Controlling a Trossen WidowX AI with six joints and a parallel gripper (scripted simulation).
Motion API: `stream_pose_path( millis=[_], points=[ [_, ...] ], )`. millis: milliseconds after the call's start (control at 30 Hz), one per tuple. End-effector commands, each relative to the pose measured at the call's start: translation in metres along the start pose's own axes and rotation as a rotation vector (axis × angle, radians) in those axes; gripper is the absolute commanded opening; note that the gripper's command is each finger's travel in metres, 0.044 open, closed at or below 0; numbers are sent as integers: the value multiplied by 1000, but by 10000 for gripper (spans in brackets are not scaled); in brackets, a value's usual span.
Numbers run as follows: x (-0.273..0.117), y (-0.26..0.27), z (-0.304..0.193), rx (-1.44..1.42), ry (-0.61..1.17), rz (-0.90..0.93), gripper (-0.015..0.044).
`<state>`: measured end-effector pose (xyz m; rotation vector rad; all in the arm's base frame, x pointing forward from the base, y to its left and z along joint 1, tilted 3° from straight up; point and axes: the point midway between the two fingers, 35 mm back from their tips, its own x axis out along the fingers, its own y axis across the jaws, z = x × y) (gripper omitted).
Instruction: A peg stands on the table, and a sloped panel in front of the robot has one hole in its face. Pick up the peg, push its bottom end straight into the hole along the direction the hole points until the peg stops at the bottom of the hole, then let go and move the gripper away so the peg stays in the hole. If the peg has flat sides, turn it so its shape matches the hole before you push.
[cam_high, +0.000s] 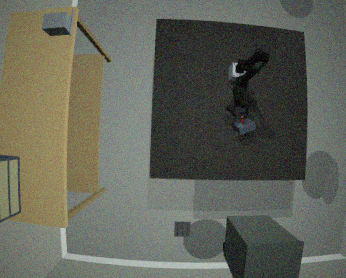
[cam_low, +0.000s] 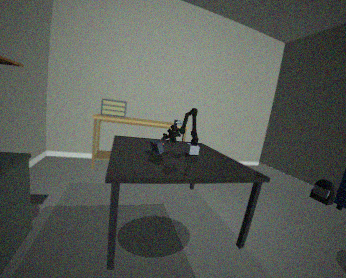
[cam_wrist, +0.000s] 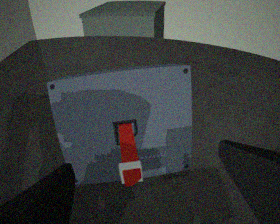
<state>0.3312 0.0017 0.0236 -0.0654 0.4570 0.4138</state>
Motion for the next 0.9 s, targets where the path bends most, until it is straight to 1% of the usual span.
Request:
stream_pose_path(
  millis=[0, 867],
  points=[
    [-4, 1, -1, 0, 3, 6, 440],
    [-26, -2, 1, 2, 4, 3, 440]
  ],
)
